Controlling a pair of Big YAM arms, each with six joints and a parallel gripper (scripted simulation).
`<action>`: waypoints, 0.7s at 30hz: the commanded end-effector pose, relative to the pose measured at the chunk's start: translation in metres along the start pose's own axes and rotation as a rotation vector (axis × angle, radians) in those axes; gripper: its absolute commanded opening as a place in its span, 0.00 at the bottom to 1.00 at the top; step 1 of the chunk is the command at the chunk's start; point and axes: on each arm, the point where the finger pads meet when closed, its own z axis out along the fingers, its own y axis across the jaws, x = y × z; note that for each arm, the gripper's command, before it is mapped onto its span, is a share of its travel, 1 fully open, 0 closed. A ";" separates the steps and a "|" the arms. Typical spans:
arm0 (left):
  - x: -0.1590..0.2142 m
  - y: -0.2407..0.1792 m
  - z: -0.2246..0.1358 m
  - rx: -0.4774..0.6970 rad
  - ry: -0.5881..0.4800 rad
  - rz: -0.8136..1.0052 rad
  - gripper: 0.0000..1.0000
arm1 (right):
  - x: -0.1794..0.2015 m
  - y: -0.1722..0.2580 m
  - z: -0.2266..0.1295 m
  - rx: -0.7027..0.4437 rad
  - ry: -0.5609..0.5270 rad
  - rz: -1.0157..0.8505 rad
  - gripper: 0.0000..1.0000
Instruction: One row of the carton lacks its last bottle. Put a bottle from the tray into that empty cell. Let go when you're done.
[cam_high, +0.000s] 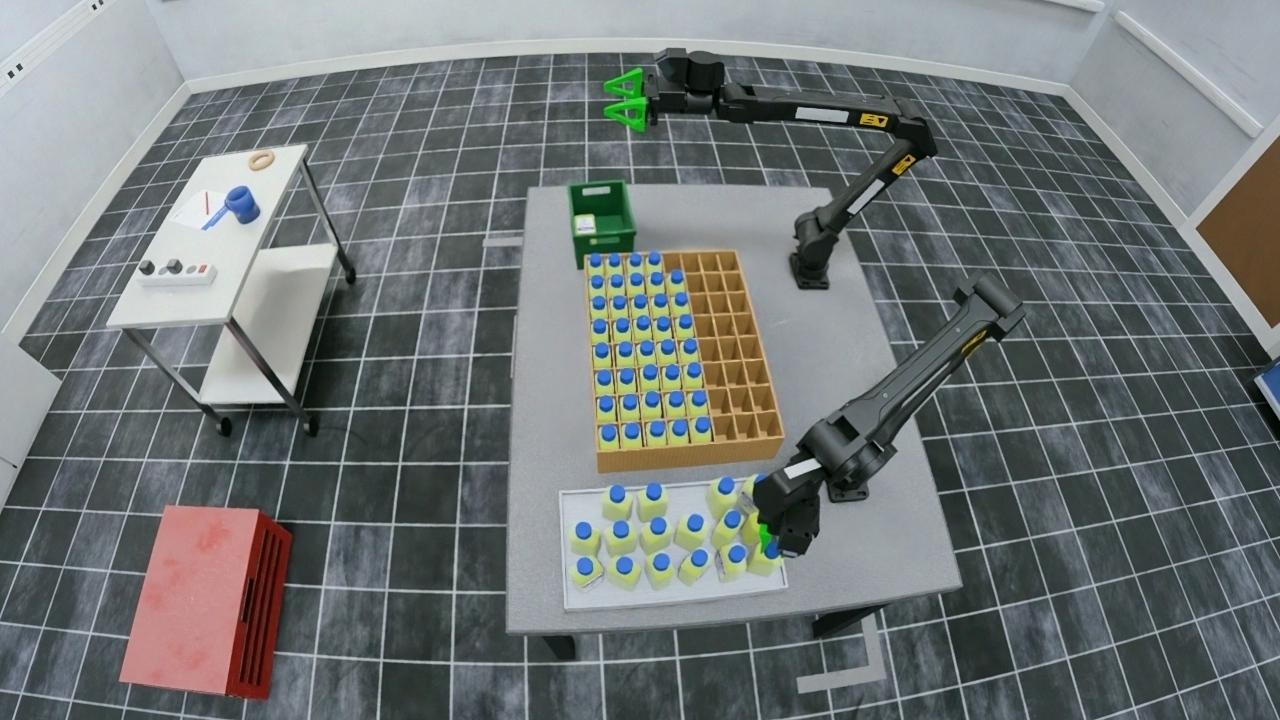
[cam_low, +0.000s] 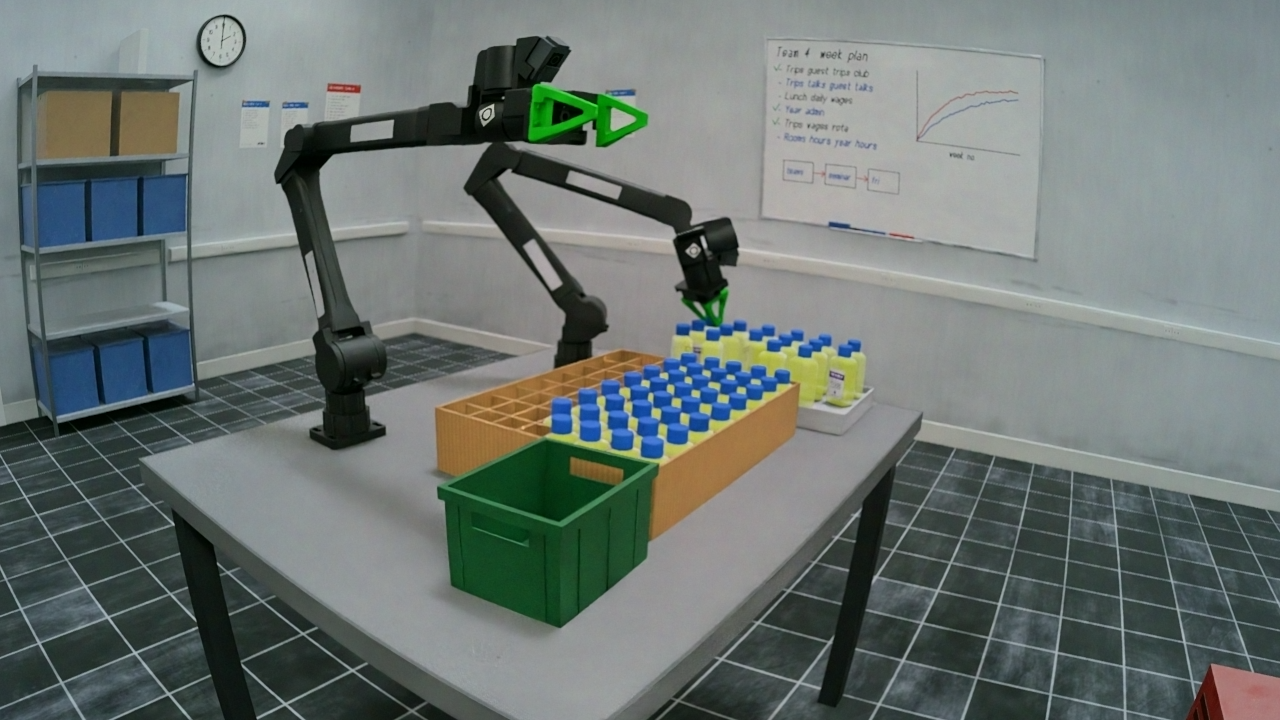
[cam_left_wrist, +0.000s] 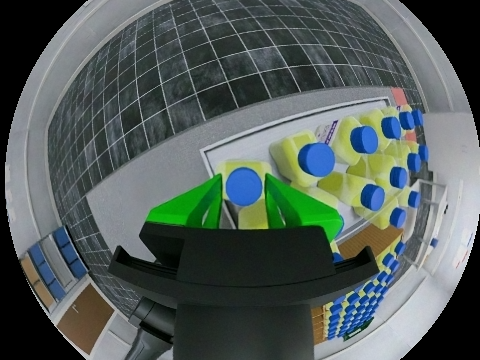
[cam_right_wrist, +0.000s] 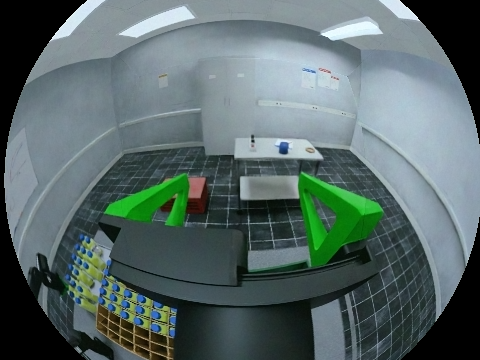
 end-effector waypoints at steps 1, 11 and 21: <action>-0.026 -0.015 -0.017 0.034 -0.045 -0.017 0.37 | -0.048 -0.003 0.006 0.004 -0.081 -0.002 1.00; -0.026 -0.015 -0.017 0.034 -0.045 -0.017 0.36 | -0.048 -0.003 0.006 0.004 -0.081 -0.002 1.00; -0.026 -0.015 -0.017 0.034 -0.045 -0.017 0.35 | -0.048 -0.003 0.006 0.004 -0.081 -0.002 1.00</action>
